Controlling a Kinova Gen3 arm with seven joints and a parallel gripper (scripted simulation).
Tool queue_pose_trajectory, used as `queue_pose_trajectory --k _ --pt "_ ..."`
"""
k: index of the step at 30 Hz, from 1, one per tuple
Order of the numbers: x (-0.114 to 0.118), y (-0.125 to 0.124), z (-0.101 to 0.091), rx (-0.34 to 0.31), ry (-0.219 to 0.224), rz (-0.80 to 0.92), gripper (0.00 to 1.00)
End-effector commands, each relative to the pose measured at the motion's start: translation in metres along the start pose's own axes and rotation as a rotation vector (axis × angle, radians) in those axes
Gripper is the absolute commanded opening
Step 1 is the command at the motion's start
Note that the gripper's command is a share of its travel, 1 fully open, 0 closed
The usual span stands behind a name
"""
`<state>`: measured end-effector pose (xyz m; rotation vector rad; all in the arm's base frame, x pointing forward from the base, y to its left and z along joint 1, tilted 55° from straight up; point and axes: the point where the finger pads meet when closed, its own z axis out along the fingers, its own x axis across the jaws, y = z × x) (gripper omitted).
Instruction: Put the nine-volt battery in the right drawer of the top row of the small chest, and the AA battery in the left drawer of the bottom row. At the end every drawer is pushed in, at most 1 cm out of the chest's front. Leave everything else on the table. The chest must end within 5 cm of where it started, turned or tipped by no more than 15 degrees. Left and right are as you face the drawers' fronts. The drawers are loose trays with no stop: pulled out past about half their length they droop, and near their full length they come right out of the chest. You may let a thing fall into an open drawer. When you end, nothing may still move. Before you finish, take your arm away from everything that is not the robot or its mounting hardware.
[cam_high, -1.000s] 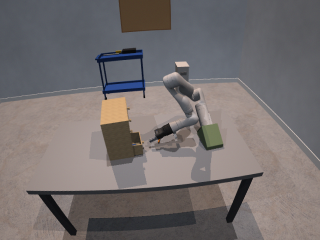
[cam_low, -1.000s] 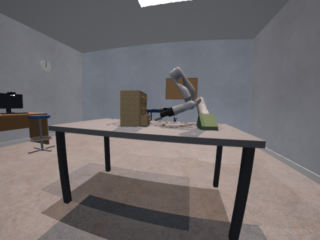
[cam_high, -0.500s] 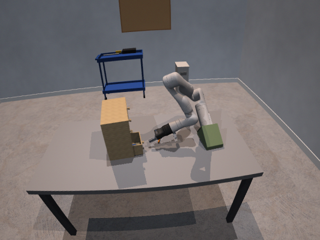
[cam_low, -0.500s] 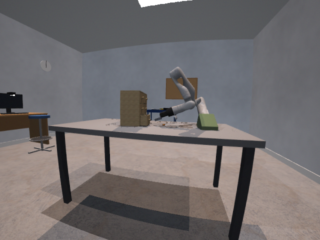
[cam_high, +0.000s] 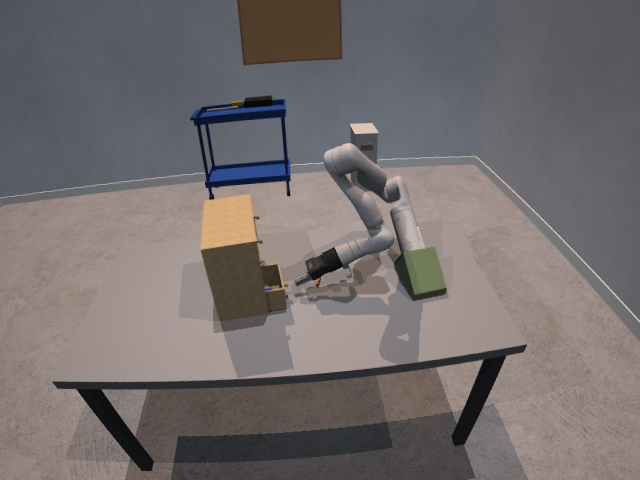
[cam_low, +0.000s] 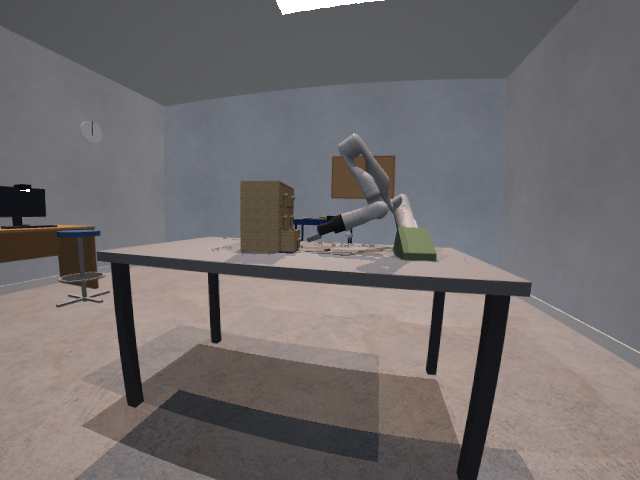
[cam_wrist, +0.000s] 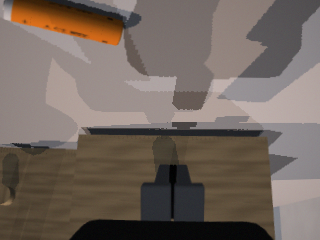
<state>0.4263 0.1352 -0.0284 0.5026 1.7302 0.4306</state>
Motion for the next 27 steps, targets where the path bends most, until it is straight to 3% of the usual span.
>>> queue_pose_trajectory --k 1,27 --pt "-0.001 0.003 0.003 -0.002 -0.003 0.006 0.0" --pt "-0.001 0.015 0.037 -0.002 -0.003 0.006 0.0"
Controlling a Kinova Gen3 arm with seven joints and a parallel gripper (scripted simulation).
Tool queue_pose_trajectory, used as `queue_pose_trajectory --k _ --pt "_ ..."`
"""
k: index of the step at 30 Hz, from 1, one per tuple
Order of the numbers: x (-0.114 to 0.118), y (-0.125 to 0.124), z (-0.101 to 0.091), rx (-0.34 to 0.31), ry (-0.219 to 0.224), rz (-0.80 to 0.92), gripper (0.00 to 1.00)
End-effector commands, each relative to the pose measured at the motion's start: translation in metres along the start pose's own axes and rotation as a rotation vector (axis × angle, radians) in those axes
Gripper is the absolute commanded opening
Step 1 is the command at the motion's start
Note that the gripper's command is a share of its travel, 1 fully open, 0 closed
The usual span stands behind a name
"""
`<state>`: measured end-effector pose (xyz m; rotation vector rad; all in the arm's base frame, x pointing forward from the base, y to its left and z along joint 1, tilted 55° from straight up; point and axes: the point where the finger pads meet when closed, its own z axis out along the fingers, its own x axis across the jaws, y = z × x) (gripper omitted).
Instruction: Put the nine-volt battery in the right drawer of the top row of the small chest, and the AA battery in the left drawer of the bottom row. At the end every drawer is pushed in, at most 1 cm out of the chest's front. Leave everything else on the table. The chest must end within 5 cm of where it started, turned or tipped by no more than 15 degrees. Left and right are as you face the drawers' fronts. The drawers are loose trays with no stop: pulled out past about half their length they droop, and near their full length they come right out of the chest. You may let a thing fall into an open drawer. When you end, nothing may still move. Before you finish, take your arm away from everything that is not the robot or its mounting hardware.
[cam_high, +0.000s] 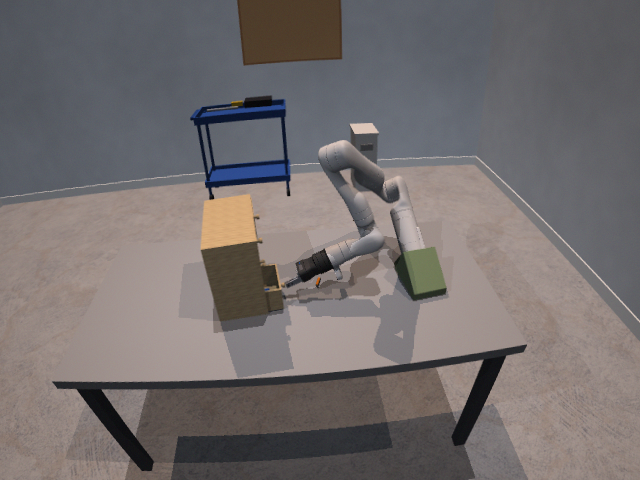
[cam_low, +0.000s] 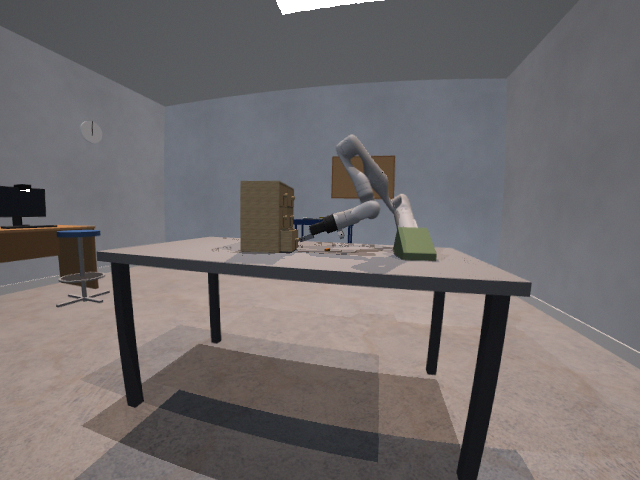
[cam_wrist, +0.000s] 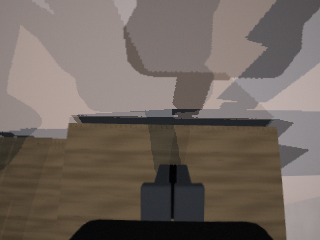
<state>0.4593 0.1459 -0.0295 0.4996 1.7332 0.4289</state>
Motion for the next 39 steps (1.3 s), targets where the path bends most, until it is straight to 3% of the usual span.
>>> queue_pose_trajectory --k 1,25,39 --pt "-0.002 0.004 0.006 -0.002 -0.006 0.009 0.0" --pt "-0.002 0.017 0.041 -0.002 -0.006 0.009 0.0" --pt "-0.002 0.02 0.05 -0.002 -0.006 0.009 0.0"
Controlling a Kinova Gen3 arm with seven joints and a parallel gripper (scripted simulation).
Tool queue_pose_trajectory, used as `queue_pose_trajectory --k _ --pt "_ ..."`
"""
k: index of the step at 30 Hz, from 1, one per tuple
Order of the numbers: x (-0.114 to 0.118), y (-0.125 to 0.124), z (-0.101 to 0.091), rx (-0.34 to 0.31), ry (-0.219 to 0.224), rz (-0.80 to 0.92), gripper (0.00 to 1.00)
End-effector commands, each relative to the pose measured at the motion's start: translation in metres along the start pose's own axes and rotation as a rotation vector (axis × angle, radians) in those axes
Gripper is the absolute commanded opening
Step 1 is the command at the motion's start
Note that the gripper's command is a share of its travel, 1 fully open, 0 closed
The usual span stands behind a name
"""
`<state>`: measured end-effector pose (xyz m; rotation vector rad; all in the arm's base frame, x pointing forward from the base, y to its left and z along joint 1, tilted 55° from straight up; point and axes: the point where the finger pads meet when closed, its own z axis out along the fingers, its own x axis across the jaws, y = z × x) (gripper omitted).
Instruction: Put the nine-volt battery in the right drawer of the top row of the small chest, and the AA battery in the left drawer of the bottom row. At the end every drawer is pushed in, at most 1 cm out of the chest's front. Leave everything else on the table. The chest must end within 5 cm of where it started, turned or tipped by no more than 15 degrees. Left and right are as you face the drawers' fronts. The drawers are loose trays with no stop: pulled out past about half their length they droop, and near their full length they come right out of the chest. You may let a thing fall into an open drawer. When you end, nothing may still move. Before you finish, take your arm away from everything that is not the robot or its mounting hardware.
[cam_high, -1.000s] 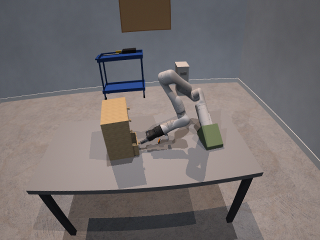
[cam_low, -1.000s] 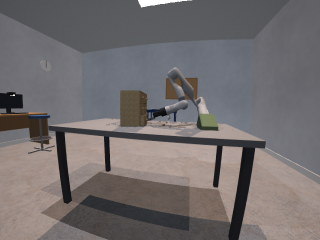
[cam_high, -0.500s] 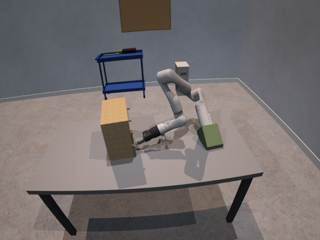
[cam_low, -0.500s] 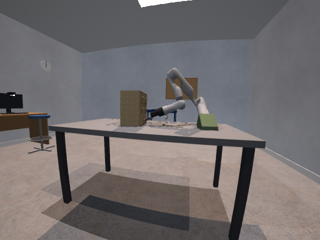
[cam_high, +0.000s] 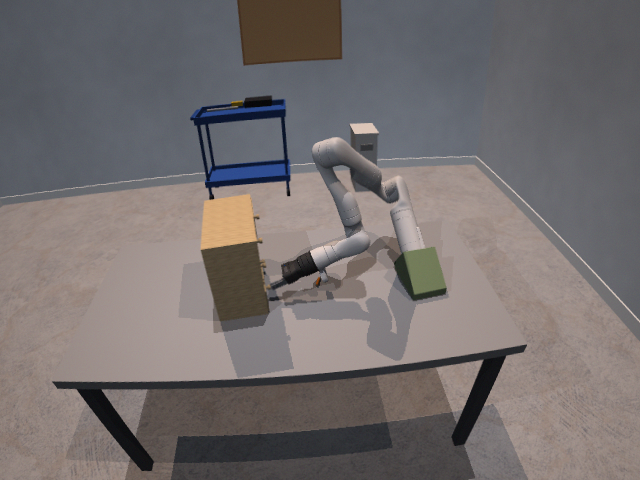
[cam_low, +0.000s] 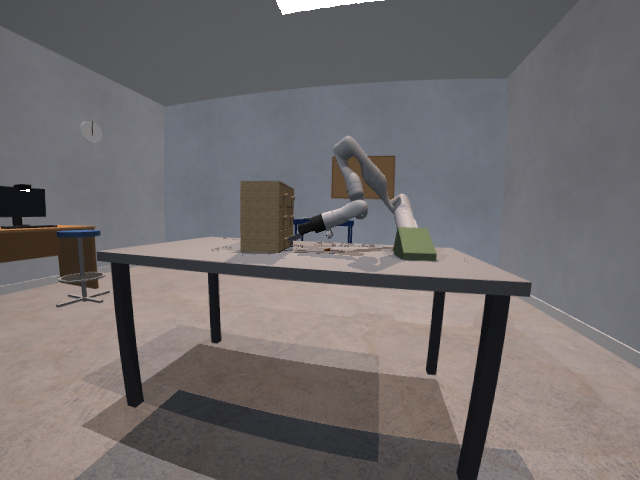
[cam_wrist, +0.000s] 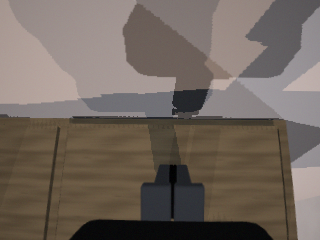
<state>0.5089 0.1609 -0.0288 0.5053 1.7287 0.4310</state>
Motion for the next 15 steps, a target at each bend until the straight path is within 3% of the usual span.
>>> queue_pose_trajectory --k 1,15 --pt "-0.0005 0.0021 0.0016 -0.003 -0.002 0.004 0.0" --pt "-0.0005 0.0027 0.0031 -0.003 -0.002 0.004 0.0"
